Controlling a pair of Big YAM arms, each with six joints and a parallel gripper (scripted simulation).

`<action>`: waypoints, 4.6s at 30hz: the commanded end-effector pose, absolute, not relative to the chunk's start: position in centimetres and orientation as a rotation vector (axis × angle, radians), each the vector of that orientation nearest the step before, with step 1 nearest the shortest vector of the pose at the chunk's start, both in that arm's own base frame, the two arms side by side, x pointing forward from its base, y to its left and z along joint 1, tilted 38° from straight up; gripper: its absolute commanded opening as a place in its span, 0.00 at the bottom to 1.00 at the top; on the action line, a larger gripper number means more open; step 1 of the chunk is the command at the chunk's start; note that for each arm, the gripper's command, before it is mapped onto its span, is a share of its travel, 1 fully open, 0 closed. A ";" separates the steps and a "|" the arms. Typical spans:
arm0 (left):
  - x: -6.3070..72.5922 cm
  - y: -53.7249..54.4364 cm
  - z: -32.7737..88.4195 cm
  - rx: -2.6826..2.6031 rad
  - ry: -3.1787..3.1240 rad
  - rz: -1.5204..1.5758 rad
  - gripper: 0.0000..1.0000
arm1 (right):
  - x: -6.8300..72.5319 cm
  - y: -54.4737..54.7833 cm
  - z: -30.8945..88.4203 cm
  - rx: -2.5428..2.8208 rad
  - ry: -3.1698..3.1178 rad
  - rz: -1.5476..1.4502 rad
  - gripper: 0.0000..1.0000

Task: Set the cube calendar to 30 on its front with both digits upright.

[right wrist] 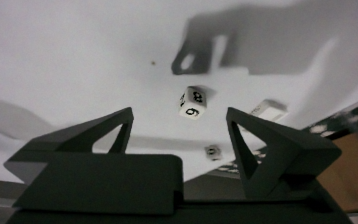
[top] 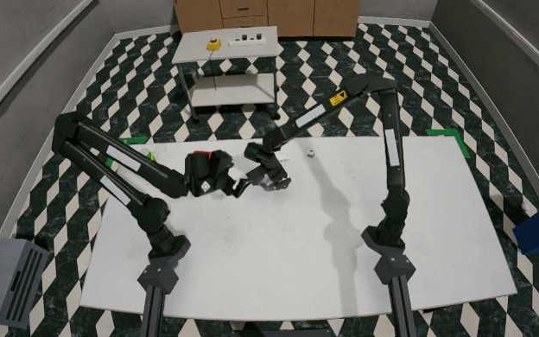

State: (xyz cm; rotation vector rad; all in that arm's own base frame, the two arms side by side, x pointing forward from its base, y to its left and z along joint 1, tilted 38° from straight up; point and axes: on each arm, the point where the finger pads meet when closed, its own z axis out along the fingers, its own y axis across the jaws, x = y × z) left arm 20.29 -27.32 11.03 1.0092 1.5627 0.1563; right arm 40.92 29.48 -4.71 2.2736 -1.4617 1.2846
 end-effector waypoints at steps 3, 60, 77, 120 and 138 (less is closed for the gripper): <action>20.3 -27.5 11.0 1.004 1.568 0.152 1.00 | 40.8 29.8 -5.3 2.400 -1.147 1.241 1.00; 20.3 -27.5 11.0 1.004 1.568 0.152 1.00 | 44.2 27.0 -2.3 1.430 -2.929 1.083 1.00; 20.3 -27.5 11.0 1.004 1.568 0.152 1.00 | 45.3 25.7 -1.0 0.392 -3.474 0.736 1.00; 20.3 -27.5 11.0 1.004 1.568 0.152 1.00 | 46.6 24.2 1.3 -1.367 -3.306 0.041 0.89; 27.3 -33.5 11.7 0.971 1.484 0.093 1.00 | 54.6 20.0 9.0 -0.619 -3.832 0.716 0.53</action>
